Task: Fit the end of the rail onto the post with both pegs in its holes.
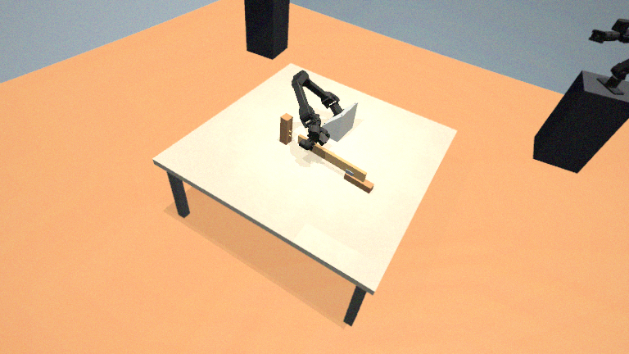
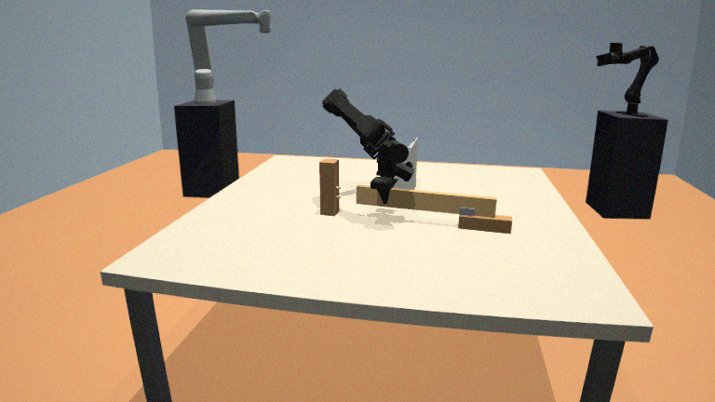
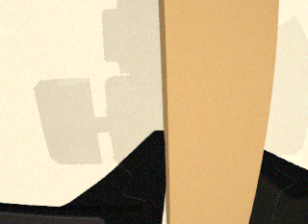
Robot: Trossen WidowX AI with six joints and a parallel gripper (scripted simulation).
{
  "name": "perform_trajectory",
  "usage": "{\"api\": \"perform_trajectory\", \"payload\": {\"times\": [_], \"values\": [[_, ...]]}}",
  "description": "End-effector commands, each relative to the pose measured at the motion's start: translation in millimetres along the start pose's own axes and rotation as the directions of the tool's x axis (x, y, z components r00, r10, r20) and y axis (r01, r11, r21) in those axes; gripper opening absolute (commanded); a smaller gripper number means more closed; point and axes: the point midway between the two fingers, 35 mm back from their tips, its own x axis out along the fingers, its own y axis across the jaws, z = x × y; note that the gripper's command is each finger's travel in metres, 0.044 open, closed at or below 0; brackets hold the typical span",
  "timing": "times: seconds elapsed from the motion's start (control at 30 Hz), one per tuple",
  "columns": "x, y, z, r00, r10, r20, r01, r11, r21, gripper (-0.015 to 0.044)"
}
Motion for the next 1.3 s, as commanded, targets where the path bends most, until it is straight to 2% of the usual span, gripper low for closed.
{"api": "perform_trajectory", "payload": {"times": [0.0, 1.27], "values": [[-1.5, -0.3, -0.1, 1.0, -0.004, 0.006, 0.004, 1.0, -0.003, 0.0], [-2.8, 0.3, 2.7, 1.0, -0.004, 0.006, 0.004, 1.0, -0.003, 0.0]]}}
